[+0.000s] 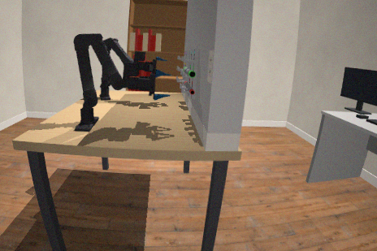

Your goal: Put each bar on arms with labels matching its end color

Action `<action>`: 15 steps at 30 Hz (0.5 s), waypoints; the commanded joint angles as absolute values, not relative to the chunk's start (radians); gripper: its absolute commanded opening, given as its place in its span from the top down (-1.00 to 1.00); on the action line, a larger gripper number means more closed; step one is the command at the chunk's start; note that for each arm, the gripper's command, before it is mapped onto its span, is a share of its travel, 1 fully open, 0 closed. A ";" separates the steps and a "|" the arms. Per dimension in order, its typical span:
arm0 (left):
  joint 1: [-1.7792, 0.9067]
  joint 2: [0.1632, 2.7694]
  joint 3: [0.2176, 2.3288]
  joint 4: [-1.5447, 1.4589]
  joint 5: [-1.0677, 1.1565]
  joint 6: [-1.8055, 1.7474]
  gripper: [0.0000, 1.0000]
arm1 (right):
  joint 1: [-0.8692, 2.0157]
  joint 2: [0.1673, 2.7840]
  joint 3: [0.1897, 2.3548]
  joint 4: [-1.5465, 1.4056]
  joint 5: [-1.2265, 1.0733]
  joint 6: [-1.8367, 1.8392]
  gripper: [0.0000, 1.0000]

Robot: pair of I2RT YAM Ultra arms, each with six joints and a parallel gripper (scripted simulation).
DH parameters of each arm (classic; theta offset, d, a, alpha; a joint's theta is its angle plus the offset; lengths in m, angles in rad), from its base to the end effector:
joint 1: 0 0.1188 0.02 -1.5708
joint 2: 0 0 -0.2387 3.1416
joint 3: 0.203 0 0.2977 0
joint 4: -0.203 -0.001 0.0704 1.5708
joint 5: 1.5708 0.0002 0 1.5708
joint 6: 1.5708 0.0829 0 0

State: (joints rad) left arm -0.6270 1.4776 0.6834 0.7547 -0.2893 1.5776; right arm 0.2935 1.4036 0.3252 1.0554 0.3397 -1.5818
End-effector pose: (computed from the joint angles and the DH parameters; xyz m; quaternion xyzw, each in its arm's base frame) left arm 0.3341 -0.2116 0.1844 0.5914 0.4113 0.4062 0.5622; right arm 0.3136 0.0670 0.1220 -0.4984 0.5123 -0.5103 0.4782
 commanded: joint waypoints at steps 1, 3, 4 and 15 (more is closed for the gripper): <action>-0.620 1.451 0.679 0.769 -0.281 1.566 -1.00 | 0.324 1.365 0.363 1.006 0.388 -1.574 -1.00; -0.620 1.451 0.679 0.769 -0.281 1.566 -1.00 | 0.341 1.357 0.368 0.991 0.405 -1.574 -1.00; -0.620 1.451 0.679 0.769 -0.281 1.566 -1.00 | 0.341 1.357 0.368 0.991 0.405 -1.574 -1.00; -0.620 1.451 0.679 0.769 -0.281 1.566 -1.00 | 0.423 1.322 0.403 0.923 0.487 -1.574 -1.00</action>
